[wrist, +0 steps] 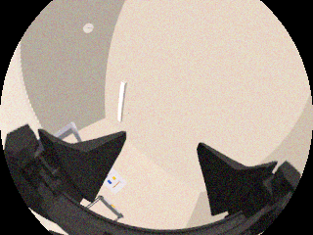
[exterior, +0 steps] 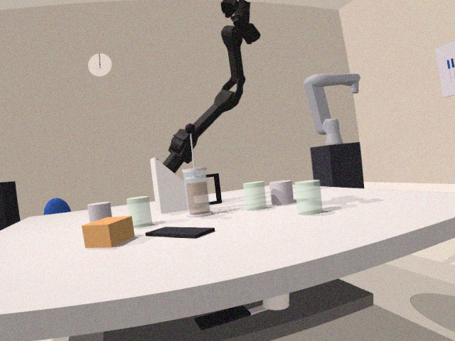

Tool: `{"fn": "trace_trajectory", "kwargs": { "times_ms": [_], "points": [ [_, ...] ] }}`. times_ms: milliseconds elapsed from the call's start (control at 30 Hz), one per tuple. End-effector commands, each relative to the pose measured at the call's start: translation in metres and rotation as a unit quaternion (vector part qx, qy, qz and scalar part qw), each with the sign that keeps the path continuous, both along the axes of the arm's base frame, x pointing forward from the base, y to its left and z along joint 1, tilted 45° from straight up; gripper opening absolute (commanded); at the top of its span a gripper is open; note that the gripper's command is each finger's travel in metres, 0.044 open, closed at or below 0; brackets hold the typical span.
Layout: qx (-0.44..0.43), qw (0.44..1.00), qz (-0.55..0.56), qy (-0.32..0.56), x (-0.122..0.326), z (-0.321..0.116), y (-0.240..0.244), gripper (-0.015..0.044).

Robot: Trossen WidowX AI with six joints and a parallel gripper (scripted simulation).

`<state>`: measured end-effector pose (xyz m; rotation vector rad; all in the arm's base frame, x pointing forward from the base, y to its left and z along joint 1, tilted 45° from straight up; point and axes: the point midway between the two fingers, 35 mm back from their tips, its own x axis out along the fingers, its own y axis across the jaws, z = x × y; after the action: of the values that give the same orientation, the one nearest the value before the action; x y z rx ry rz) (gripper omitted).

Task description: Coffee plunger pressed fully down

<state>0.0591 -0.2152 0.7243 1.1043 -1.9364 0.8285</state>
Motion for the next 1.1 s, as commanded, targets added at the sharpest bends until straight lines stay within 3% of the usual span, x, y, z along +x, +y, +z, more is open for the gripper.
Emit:
{"fn": "trace_trajectory", "kwargs": {
  "times_ms": [0,100,233,367,467,767,1067],
  "points": [
    [0.004,1.0,-0.004,0.007,0.002,0.0,-0.002,0.0426],
    [0.039,0.996,-0.04,0.068,0.017,-0.006,-0.016,0.044],
    [0.113,0.961,-0.12,0.223,0.054,-0.027,-0.052,0.044],
    [0.128,0.948,-0.133,0.261,0.064,-0.035,-0.061,0.044],
    [0.159,0.906,-0.172,0.353,0.085,-0.056,-0.082,0.044],
    [0.213,0.686,-0.256,0.647,0.141,-0.168,-0.149,0.044],
    [0.122,0.42,-0.227,0.87,0.174,-0.313,-0.17,0.044]
  ]
}}
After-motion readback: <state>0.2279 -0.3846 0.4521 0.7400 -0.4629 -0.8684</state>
